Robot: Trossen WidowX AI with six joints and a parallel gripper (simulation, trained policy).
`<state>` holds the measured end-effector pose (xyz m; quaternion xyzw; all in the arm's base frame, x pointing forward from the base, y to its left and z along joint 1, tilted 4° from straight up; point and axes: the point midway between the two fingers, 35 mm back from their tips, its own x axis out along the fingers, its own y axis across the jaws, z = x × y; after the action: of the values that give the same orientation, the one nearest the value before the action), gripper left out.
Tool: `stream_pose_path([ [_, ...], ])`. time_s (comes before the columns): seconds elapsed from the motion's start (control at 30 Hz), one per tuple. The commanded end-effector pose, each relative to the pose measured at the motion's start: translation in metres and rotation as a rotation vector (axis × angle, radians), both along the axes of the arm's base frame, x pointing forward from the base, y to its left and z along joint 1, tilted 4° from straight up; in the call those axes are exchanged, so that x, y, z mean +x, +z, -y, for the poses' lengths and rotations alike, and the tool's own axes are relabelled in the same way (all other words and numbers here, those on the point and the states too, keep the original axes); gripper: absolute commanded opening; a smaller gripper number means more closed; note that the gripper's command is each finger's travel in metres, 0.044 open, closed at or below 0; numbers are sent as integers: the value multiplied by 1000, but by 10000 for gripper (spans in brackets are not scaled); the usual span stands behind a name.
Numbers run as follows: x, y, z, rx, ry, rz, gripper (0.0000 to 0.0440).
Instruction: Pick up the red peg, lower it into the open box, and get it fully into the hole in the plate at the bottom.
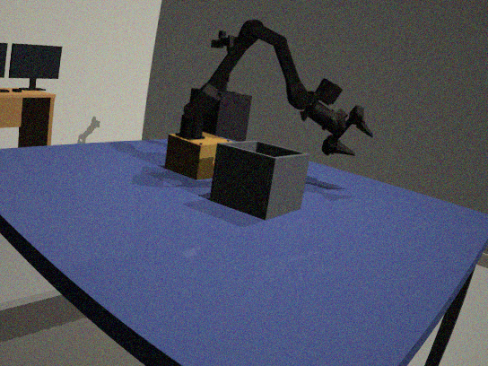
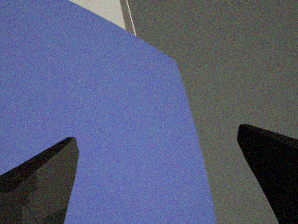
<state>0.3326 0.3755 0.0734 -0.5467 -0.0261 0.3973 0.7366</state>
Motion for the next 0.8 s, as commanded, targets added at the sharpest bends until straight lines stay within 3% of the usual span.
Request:
stream_pose_path([
  [0.0,14,7,10,75,-94,-84,440],
  [0.77,53,2,80,438,-618,-572,440],
])
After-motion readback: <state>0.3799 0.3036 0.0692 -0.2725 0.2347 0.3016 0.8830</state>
